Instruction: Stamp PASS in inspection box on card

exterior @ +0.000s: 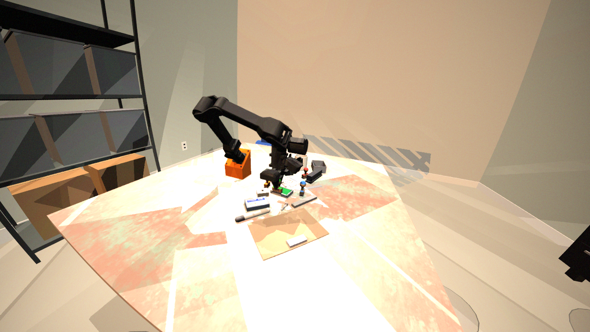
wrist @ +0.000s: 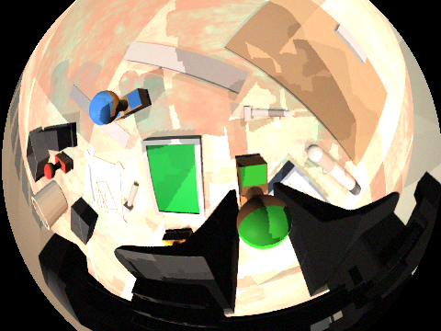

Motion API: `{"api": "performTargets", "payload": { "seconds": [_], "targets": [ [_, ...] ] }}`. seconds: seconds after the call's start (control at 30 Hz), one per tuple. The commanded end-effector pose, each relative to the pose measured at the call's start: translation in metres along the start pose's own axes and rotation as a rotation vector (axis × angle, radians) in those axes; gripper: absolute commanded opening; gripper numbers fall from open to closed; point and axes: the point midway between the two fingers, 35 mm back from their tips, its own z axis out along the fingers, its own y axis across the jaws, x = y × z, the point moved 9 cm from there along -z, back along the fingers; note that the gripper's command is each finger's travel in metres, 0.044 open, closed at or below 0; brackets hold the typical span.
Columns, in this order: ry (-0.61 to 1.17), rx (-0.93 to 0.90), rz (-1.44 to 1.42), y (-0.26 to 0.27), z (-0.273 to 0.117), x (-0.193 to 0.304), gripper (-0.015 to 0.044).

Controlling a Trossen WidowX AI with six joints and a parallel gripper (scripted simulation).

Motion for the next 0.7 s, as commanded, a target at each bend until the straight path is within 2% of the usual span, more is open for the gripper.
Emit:
{"api": "performTargets", "payload": {
  "seconds": [0.0, 0.67],
  "targets": [
    [-0.004, 0.005, 0.006, -0.0005, -0.003, -0.0005, 0.0],
    [-0.004, 0.009, 0.005, -0.0002, -0.0129, 0.0003, 0.0]
  ]
}}
